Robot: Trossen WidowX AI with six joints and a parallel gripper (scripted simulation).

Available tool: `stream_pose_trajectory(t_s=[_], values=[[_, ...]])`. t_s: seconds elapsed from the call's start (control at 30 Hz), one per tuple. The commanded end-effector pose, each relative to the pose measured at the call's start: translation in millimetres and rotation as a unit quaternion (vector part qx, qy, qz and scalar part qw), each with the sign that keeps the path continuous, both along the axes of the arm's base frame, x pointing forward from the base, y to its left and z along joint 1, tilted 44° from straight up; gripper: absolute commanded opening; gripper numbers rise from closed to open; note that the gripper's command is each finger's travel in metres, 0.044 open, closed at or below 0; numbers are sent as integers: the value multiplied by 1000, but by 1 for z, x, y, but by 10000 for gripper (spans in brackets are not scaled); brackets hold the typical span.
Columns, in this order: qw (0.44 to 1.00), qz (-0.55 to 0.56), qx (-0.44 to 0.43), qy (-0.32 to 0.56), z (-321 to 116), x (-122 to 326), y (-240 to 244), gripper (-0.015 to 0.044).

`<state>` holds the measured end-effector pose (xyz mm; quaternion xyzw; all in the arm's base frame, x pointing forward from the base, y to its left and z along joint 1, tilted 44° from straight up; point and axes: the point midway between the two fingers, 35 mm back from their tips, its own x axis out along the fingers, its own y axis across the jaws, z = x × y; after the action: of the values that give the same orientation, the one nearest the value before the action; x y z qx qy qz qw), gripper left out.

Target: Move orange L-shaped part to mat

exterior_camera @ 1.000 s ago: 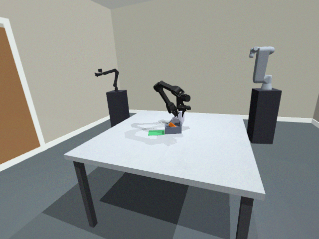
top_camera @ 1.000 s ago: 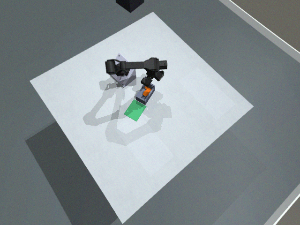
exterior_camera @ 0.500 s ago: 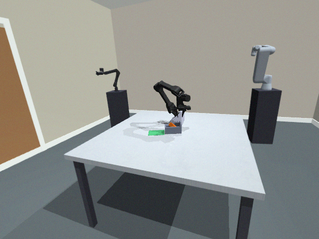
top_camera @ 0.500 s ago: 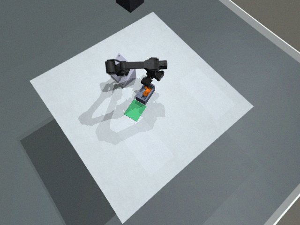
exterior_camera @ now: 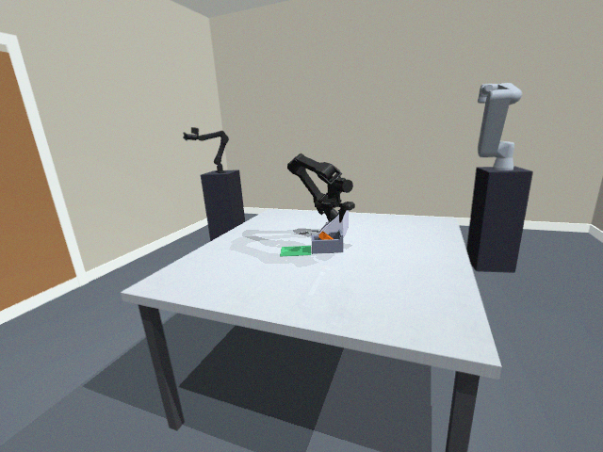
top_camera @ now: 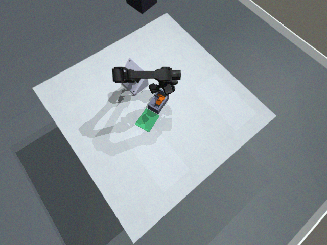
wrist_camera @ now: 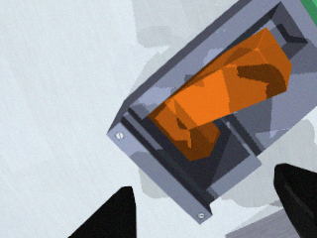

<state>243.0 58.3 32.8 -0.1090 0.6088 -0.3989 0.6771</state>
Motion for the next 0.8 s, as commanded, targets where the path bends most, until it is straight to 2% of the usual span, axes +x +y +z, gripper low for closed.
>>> stream_pose_trajectory(t_s=[0.0,0.1,0.17,0.57,0.77], values=[[954,-221,-23,-201,22,9,-23,280],[899,-323,-33,-294,32,12,-34,280],[883,-345,-35,-315,35,12,-37,280],[883,-345,-35,-315,35,12,-37,280],[883,-345,-35,-315,20,11,-51,280]])
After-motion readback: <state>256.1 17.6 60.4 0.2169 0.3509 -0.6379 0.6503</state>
